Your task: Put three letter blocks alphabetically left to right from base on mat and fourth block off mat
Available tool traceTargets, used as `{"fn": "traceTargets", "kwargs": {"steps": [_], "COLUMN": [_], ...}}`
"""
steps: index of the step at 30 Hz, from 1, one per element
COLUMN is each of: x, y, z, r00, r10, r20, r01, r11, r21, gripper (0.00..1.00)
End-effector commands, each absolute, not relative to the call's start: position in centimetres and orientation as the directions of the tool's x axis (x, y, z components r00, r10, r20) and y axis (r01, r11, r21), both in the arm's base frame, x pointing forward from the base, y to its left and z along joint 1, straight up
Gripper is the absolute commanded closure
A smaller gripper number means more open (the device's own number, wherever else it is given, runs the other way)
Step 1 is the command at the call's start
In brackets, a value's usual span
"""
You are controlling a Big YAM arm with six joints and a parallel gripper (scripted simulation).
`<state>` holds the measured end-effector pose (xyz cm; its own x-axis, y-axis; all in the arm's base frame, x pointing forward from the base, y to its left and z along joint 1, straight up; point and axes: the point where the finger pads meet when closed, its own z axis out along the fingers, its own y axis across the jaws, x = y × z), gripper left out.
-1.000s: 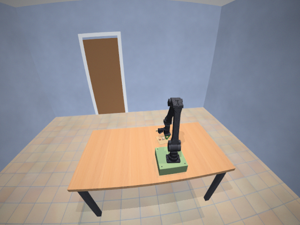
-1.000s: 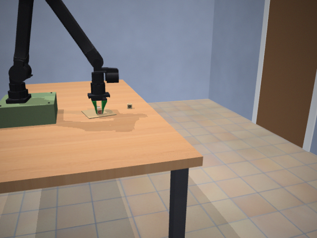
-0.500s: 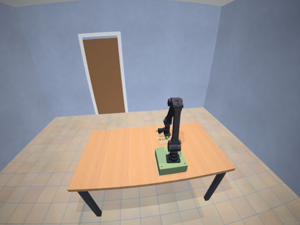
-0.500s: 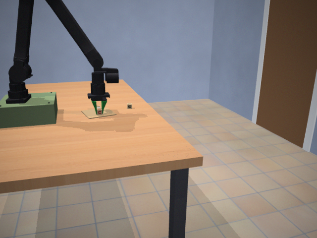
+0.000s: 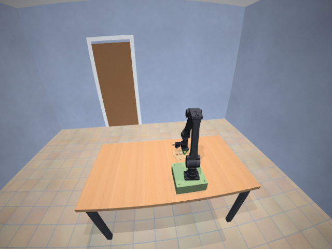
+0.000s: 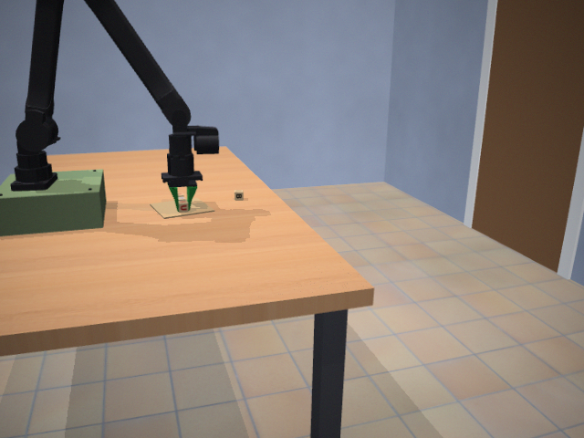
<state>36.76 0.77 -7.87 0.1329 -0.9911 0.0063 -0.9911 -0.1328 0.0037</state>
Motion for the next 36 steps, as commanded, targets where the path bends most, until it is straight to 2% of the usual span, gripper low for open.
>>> {"fn": "traceTargets", "kwargs": {"steps": [1, 14, 15, 19, 23, 25, 26, 28, 29, 36], "x": [39.63, 39.63, 39.63, 39.63, 39.63, 39.63, 39.63, 39.63, 39.63, 39.63], "y": [0.47, 0.47, 0.47, 0.47, 0.47, 0.47, 0.47, 0.47, 0.47, 0.47], "z": [-6.94, -6.93, -6.93, -6.93, -6.93, -6.93, -6.93, -6.93, -6.93, -6.93], "r00": [0.132, 0.132, 0.132, 0.132, 0.132, 0.132, 0.132, 0.132, 0.132, 0.132], "r10": [-0.991, -0.991, -0.991, -0.991, -0.991, -0.991, -0.991, -0.991, -0.991, -0.991], "r20": [0.009, 0.009, 0.009, 0.009, 0.009, 0.009, 0.009, 0.009, 0.009, 0.009], "r01": [-0.990, -0.990, -0.990, -0.990, -0.990, -0.990, -0.990, -0.990, -0.990, -0.990], "r11": [-0.132, -0.132, -0.132, -0.132, -0.132, -0.132, -0.132, -0.132, -0.132, -0.132], "r21": [-0.057, -0.058, -0.058, -0.058, -0.058, -0.058, -0.058, -0.058, -0.058, -0.058], "gripper": [0.80, 0.80, 0.76, 0.76, 0.68, 0.68, 0.65, 0.65, 0.61, 0.61]}}
